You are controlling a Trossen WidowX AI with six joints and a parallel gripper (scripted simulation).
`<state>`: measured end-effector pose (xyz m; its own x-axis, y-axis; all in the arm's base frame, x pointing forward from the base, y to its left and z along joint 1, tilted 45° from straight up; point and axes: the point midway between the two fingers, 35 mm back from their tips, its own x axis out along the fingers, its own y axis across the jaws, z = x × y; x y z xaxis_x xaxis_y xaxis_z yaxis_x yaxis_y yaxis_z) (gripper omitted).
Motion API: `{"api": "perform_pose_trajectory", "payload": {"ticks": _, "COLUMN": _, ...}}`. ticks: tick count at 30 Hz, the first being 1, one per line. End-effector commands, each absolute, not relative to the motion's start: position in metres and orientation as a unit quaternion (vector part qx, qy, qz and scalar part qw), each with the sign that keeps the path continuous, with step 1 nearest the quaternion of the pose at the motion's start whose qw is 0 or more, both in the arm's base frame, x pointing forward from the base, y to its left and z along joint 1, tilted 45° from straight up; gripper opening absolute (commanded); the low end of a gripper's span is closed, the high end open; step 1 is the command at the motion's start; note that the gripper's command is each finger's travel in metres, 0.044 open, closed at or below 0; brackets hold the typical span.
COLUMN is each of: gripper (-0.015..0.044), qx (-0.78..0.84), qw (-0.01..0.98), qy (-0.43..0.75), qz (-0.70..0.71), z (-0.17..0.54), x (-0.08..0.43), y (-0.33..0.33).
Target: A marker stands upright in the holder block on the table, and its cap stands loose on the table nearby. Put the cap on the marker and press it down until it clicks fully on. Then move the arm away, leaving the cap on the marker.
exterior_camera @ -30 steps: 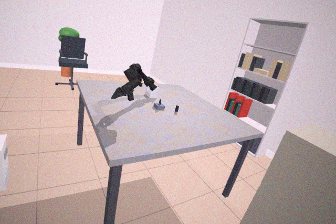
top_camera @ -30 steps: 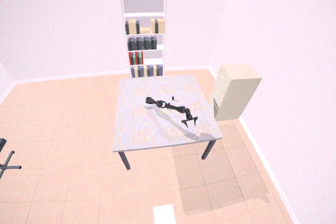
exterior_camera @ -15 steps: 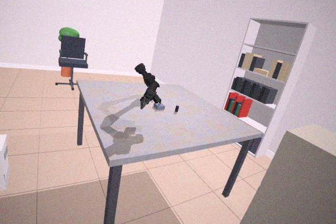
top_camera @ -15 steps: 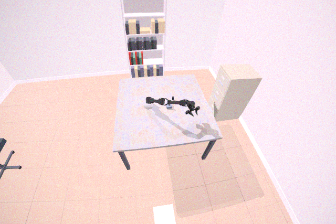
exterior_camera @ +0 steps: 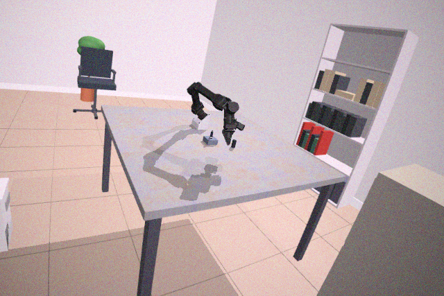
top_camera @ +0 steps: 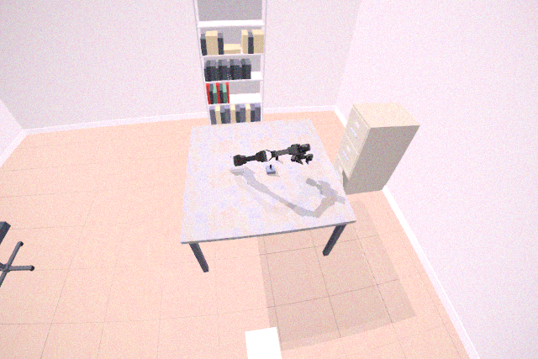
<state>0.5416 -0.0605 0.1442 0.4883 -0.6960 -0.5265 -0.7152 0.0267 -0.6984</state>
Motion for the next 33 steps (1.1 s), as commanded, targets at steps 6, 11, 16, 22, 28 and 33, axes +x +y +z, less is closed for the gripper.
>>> {"api": "perform_pose_trajectory", "payload": {"ticks": 6, "gripper": 0.0234, "qx": -0.580, "qw": 0.559, "qy": 0.590, "qz": 0.053, "z": 0.049, "x": 0.477, "y": 0.029}}
{"api": "perform_pose_trajectory", "payload": {"ticks": 11, "gripper": 0.0234, "qx": -0.523, "qw": 0.556, "qy": 0.646, "qz": 0.033, "z": 0.019, "x": 0.428, "y": 0.062}}
{"api": "perform_pose_trajectory", "payload": {"ticks": 16, "gripper": 0.0234, "qx": -0.477, "qw": 0.534, "qy": 0.698, "qz": -0.020, "z": 0.004, "x": 0.373, "y": 0.084}}
{"api": "perform_pose_trajectory", "payload": {"ticks": 22, "gripper": 0.0234, "qx": -0.471, "qw": 0.529, "qy": 0.706, "qz": -0.032, "z": 0.004, "x": 0.362, "y": 0.085}}
{"api": "perform_pose_trajectory", "payload": {"ticks": 28, "gripper": 0.0234, "qx": -0.471, "qw": 0.529, "qy": 0.706, "qz": -0.032, "z": -0.009, "x": 0.363, "y": 0.073}}
{"api": "perform_pose_trajectory", "payload": {"ticks": 33, "gripper": 0.0234, "qx": -0.471, "qw": 0.528, "qy": 0.706, "qz": -0.033, "z": -0.021, "x": 0.362, "y": 0.061}}
